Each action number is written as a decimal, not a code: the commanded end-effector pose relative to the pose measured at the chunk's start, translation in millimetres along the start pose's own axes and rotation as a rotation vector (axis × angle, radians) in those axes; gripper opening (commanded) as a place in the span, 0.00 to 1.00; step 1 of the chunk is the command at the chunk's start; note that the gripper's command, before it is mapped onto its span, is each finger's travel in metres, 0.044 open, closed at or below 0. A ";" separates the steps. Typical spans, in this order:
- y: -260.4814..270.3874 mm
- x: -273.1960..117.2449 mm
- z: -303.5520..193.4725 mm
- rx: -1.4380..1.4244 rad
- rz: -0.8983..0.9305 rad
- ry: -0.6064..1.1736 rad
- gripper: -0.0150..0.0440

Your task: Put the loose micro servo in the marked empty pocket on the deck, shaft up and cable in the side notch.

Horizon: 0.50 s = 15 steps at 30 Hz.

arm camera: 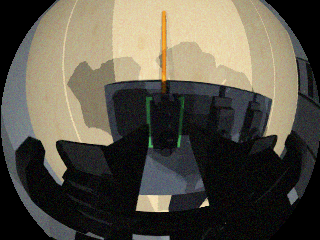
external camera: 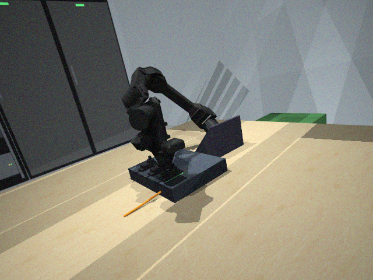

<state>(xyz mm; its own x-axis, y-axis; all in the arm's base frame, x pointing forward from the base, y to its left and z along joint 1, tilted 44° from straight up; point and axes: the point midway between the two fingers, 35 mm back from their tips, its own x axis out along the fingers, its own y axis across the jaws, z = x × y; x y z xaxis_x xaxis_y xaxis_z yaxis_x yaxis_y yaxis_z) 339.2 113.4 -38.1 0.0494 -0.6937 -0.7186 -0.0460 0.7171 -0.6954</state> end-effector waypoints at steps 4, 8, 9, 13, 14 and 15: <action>1.0 -9.5 -5.0 0.000 0.004 -0.008 0.66; 5.5 -33.5 -37.3 -0.001 0.013 -0.006 0.84; 6.2 -42.0 -50.7 -0.001 0.015 -0.004 0.88; 3.3 -70.0 -105.7 0.003 0.011 0.004 1.00; 2.9 -71.2 -108.6 0.003 0.011 0.005 1.00; 2.9 -71.2 -108.6 0.003 0.011 0.005 1.00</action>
<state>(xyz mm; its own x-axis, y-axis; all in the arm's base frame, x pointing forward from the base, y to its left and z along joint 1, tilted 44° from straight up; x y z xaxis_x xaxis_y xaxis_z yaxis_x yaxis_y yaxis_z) 244.9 158.5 4.0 0.0574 -0.6826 -0.7285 -0.0566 0.7264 -0.6850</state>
